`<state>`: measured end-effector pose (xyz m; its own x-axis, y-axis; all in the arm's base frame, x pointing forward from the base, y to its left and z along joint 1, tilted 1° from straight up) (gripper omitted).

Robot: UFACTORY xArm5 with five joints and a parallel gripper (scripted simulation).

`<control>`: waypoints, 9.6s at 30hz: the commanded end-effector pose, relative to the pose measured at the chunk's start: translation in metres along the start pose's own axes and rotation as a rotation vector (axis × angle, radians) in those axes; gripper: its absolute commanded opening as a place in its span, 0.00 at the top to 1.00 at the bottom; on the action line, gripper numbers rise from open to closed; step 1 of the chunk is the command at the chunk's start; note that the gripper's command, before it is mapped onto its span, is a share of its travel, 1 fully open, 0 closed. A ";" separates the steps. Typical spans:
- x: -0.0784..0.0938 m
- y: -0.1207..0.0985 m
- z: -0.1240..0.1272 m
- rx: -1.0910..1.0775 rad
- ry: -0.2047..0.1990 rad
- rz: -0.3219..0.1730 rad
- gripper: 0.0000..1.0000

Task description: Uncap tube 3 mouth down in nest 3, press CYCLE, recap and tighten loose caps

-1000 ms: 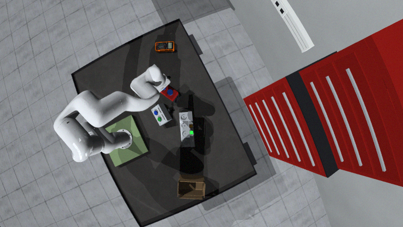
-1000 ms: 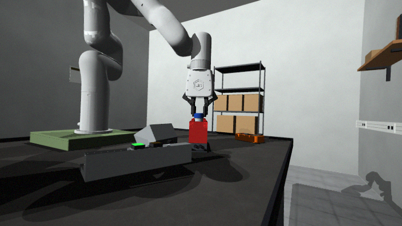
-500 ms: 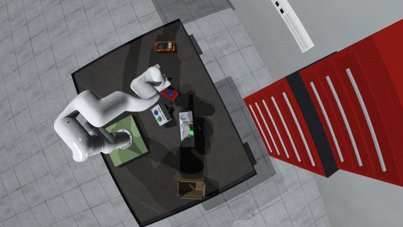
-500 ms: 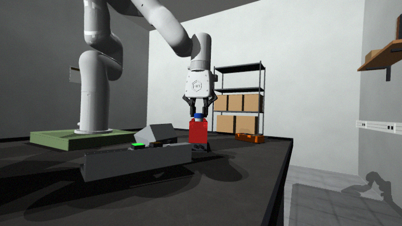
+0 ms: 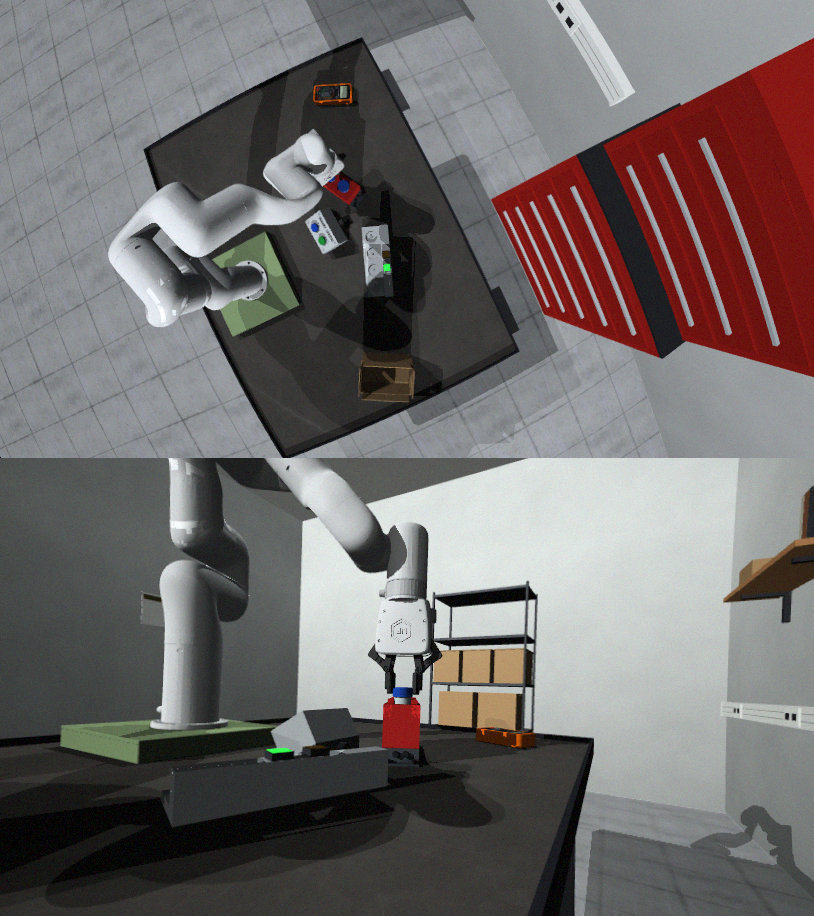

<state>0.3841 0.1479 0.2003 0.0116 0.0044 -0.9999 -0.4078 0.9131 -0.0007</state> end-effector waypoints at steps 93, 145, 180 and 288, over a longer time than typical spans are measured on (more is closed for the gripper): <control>0.000 0.001 0.001 0.548 -0.005 -0.006 0.54; -0.001 0.001 0.001 -1.023 0.001 -0.009 1.00; 0.000 0.001 0.001 -0.102 -0.003 -0.007 1.00; 0.001 0.001 0.001 -0.223 -0.002 -0.008 1.00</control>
<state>0.3841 0.1479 0.1986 0.0130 0.0050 -0.9999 -0.7628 0.6466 -0.0067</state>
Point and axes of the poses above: the point where the finger pads meet when closed, its own x axis out along the fingers, its own z axis across the jaws, y = z × x, the point moved 10 cm from there along -x, back along the fingers, and after that the axes turned 11 degrees about -x, right-handed, at the moved point
